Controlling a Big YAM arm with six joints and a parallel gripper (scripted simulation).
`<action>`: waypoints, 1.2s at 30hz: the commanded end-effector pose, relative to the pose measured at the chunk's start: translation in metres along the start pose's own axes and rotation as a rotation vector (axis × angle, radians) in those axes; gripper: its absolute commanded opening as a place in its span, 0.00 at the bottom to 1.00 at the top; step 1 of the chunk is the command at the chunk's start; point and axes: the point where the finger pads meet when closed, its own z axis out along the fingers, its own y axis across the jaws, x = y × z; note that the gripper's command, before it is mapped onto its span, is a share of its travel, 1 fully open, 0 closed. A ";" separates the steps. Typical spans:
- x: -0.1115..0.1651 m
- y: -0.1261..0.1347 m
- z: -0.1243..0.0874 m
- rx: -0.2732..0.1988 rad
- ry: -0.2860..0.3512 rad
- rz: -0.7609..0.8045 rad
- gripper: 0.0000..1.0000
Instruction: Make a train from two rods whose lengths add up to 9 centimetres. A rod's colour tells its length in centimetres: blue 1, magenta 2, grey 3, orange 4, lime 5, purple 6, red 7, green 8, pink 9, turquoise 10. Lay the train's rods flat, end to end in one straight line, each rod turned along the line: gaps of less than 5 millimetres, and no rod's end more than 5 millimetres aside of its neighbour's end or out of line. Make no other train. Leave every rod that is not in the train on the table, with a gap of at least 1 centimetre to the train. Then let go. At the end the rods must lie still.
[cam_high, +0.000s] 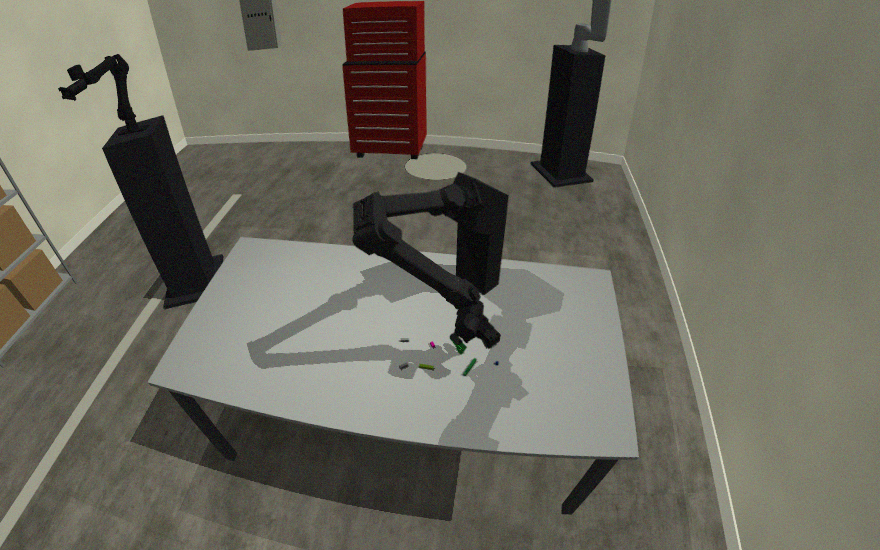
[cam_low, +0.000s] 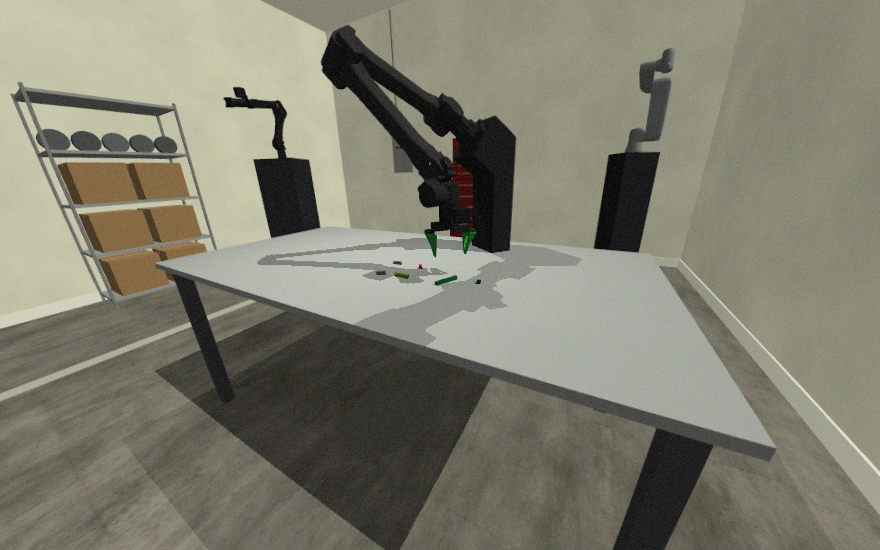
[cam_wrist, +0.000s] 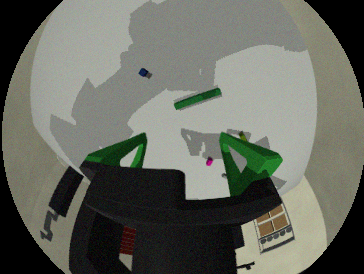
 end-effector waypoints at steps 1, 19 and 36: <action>-0.004 0.001 -0.006 0.004 -0.015 0.003 1.00; -0.036 0.029 -0.002 -0.015 -0.009 0.241 1.00; -0.075 0.064 -0.002 -0.014 -0.008 0.613 1.00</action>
